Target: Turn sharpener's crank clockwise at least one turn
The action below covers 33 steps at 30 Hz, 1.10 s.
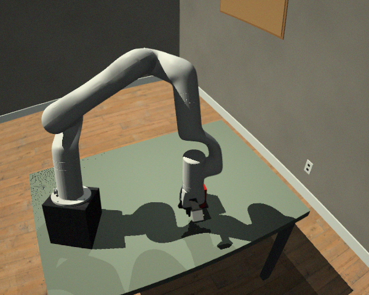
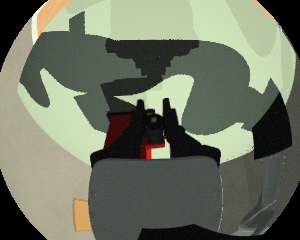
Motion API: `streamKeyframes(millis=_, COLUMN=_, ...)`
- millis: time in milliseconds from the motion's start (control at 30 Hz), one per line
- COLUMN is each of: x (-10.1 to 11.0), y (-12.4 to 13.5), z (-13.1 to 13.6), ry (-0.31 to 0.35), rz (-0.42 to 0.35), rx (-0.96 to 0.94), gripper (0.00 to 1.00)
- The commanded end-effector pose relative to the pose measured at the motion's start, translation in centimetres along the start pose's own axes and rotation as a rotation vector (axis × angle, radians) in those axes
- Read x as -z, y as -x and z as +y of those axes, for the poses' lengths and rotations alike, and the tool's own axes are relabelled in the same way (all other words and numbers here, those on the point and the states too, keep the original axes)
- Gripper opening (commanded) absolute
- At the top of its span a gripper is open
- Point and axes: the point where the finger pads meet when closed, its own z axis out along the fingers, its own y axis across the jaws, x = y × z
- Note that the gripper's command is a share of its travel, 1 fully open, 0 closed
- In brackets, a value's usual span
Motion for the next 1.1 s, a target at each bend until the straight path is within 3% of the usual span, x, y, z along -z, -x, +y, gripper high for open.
streamKeyframes(millis=0, x=0.1, y=0.0, z=-0.1, ry=-0.002, rz=0.001, rx=0.000, gripper=0.00)
streamKeyframes(millis=667, x=0.4, y=0.0, z=-0.1, ry=-0.002, rz=0.001, rx=0.000, gripper=0.00)
streamKeyframes(millis=1067, x=2.2, y=0.0, z=-0.4, ry=-0.002, rz=0.001, rx=0.000, gripper=0.00)
